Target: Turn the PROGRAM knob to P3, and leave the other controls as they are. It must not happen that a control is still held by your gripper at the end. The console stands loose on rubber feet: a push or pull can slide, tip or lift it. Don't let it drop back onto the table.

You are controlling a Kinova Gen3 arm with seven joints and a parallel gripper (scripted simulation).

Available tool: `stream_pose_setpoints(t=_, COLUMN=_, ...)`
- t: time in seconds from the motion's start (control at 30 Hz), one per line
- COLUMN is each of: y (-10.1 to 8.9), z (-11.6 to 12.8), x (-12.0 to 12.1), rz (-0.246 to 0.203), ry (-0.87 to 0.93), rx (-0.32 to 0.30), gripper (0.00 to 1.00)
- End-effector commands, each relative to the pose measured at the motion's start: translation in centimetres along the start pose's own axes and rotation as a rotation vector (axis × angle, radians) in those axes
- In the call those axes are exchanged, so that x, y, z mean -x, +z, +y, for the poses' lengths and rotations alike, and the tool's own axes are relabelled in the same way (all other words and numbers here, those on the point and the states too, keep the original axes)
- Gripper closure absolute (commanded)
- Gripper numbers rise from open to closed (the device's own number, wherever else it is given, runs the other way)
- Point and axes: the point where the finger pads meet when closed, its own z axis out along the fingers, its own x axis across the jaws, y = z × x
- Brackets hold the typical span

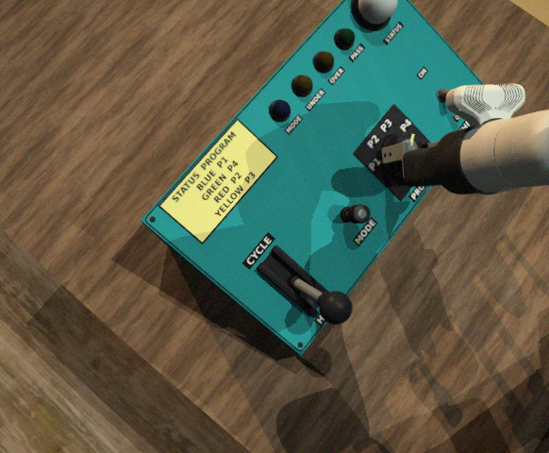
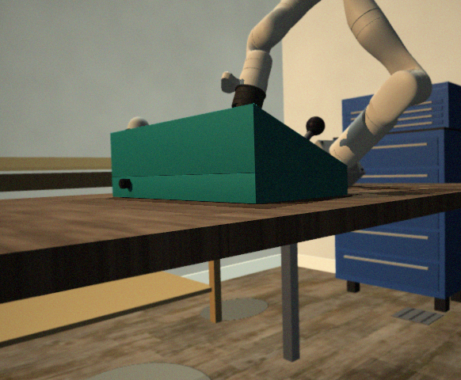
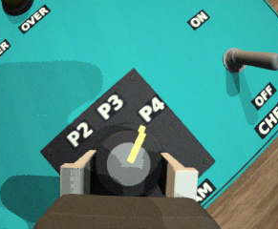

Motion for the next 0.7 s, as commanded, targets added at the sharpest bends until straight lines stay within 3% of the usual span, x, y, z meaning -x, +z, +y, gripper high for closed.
stream_pose_setpoints(t=0.0, y=0.43, z=0.66, x=0.15, rz=0.004, ry=0.02, rx=0.015, gripper=1.0)
stream_pose_setpoints(t=0.67, y=0.43, z=0.68, x=0.15, rz=0.004, ry=0.071, rx=0.015, gripper=1.0)
